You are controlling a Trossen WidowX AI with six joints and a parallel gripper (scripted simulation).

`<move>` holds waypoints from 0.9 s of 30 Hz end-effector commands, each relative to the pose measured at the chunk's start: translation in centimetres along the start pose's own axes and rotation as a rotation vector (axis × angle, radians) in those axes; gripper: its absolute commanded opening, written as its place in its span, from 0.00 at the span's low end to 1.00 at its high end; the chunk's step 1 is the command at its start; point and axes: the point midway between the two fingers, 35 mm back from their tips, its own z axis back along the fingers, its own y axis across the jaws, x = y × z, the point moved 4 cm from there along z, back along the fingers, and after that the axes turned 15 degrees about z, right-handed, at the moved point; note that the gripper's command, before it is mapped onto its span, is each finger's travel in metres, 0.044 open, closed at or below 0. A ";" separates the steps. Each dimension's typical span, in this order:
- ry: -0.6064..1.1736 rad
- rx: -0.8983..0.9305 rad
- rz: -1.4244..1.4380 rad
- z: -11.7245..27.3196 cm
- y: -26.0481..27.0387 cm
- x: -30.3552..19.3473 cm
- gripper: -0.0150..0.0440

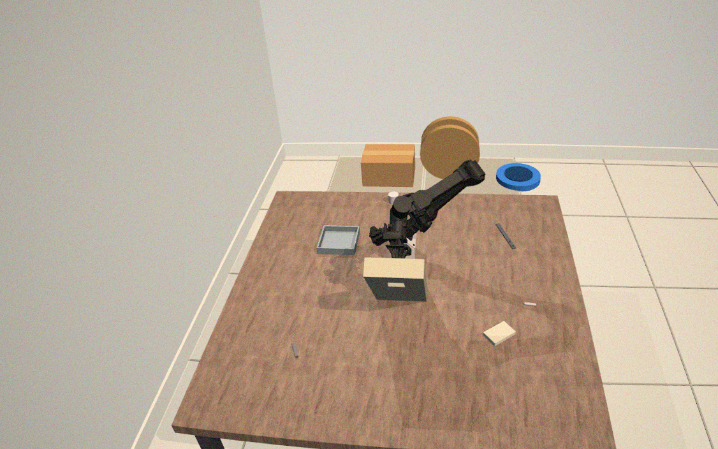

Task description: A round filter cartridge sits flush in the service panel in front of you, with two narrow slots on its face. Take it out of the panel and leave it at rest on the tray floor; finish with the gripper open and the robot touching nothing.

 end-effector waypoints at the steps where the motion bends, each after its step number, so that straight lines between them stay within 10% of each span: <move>1: -0.003 -0.006 0.023 -0.7 0.2 -0.2 0.25; 27: -0.005 -0.010 0.022 7.2 0.1 -0.2 0.25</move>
